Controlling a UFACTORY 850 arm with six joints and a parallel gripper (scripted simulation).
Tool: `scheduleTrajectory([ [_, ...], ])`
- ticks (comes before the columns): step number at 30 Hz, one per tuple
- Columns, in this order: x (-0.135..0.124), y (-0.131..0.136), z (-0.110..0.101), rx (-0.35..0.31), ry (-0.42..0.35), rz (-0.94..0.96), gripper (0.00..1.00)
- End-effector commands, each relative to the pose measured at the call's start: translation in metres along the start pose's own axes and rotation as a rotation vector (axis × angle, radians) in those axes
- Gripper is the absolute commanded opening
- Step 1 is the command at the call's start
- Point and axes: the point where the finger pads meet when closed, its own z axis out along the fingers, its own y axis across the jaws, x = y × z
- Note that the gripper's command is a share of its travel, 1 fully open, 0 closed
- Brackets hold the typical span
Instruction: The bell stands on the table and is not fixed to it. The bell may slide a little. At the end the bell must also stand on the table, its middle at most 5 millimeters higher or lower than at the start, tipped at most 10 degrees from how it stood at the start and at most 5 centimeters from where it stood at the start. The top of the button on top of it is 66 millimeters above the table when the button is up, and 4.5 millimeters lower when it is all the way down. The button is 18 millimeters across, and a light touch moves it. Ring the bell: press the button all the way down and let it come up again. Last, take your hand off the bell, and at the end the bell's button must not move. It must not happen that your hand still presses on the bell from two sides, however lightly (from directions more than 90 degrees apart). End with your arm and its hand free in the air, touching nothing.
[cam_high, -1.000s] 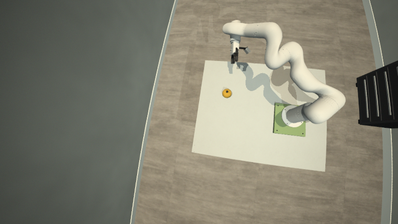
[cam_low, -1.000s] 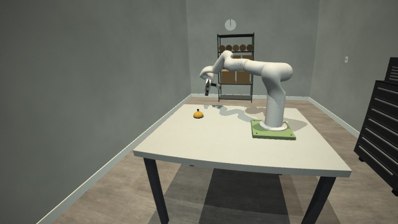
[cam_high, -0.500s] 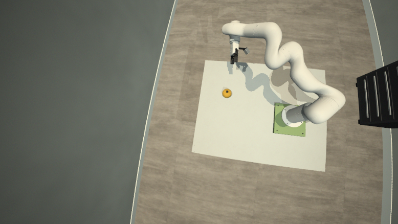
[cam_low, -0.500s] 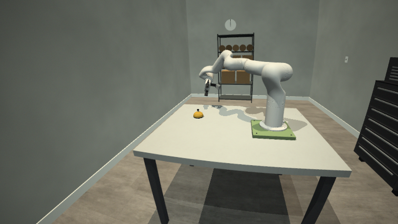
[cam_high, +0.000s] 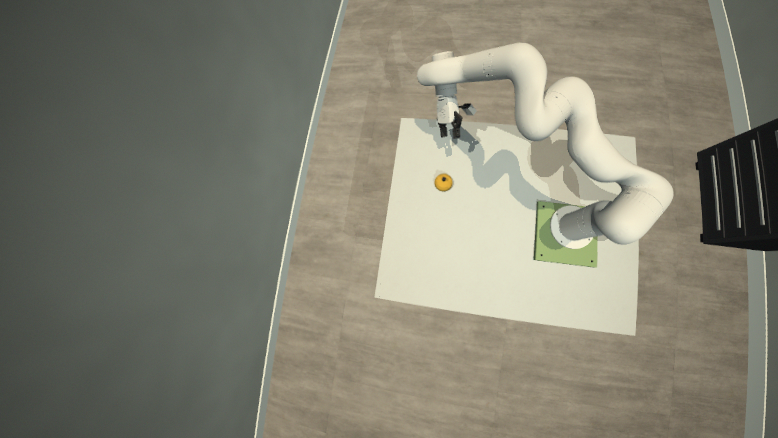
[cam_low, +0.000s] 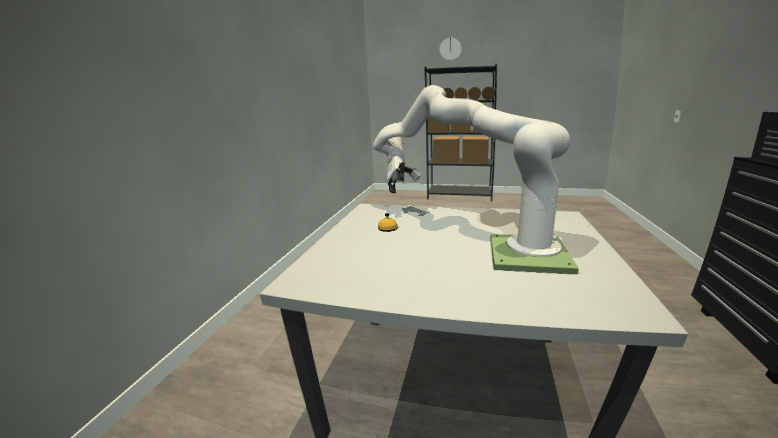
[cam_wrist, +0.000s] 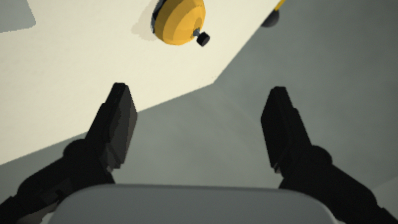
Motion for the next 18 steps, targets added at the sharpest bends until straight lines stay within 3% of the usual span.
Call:
scheduleTrajectory([
  [1,-0.01,0.001,0.014,0.083,0.073,-0.128,1.0],
  [10,-0.024,0.005,0.039,0.163,0.243,-0.387,1.0],
  [12,-0.024,0.005,0.039,0.163,0.243,-0.387,1.0],
  [13,-0.028,0.007,0.046,0.181,0.297,-0.47,1.0],
  [18,-0.033,0.011,0.055,0.203,0.378,-0.595,1.0],
])
